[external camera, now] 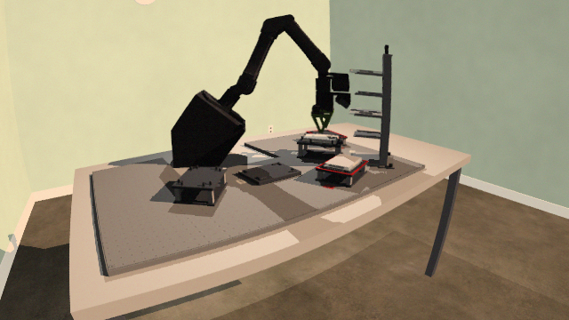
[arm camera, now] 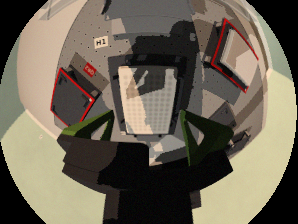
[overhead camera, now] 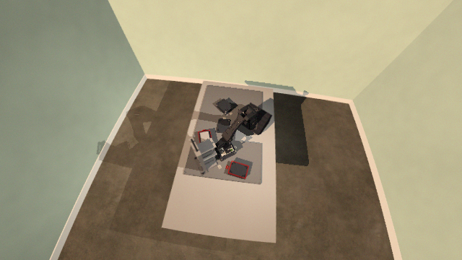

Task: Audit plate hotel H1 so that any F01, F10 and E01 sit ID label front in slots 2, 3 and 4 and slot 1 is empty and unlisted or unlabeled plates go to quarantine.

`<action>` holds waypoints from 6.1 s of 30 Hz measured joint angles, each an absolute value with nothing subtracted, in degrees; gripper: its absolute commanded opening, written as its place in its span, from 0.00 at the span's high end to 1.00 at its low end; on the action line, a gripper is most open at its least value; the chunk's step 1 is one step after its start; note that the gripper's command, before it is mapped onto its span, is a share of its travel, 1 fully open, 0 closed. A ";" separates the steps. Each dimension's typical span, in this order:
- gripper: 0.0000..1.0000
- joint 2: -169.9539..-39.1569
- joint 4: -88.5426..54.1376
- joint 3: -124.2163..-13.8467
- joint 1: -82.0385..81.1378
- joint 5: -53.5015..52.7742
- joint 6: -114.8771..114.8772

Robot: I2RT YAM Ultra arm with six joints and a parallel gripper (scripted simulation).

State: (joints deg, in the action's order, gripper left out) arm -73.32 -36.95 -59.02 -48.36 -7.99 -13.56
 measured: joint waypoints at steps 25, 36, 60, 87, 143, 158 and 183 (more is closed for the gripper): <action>0.00 -67.53 -47.92 -62.76 -46.65 -9.08 -12.16; 0.00 -64.84 -53.91 -66.83 -45.25 -9.85 -11.16; 0.00 -62.15 -66.57 -75.66 -41.93 -11.81 -8.51; 0.00 -63.20 -71.16 -74.87 -20.25 -22.65 8.21; 0.00 -42.89 -11.88 -24.67 23.59 -65.67 11.07; 0.00 -53.60 -7.86 -25.10 33.36 -73.65 18.15; 0.00 -65.63 -18.65 -30.44 39.44 -77.49 36.77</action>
State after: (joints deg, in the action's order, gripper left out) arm -65.63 -18.65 -30.44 39.44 -77.49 36.77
